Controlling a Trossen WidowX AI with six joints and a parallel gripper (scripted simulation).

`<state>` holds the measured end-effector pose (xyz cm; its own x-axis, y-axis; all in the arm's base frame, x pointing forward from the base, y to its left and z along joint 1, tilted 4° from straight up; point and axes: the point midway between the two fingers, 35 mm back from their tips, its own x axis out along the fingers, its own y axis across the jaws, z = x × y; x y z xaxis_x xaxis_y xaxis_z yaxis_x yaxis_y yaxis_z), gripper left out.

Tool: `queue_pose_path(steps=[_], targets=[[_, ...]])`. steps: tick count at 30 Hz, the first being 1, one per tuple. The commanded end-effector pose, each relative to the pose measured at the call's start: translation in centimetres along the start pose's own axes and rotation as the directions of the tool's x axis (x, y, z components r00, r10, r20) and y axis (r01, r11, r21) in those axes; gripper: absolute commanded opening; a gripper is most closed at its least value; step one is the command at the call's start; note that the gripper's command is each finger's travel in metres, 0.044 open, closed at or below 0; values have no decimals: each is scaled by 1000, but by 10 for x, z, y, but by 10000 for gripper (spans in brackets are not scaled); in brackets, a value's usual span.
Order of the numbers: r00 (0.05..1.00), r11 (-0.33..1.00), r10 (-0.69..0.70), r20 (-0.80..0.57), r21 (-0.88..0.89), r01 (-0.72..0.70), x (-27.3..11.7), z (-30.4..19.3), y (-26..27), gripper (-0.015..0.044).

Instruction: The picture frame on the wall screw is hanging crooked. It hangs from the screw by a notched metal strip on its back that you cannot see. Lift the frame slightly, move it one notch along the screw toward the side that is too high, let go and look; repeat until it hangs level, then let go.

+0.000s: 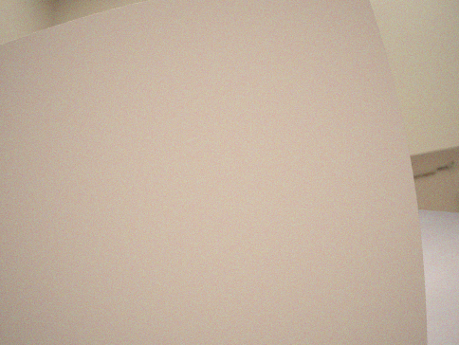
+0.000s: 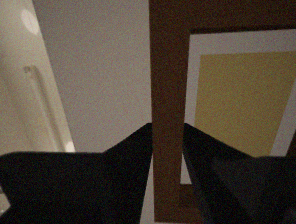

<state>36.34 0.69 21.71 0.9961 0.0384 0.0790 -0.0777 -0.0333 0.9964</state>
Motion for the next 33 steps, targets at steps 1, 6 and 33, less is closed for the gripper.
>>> queue_pose_path(steps=[1,6,33], targets=[[1000,1000,1,1,-20,-1,0,0,0,0],[1000,1000,0,0,-19,0,0,0,0,53],[1000,993,-2,4,119,2,-97,0,0,260]])
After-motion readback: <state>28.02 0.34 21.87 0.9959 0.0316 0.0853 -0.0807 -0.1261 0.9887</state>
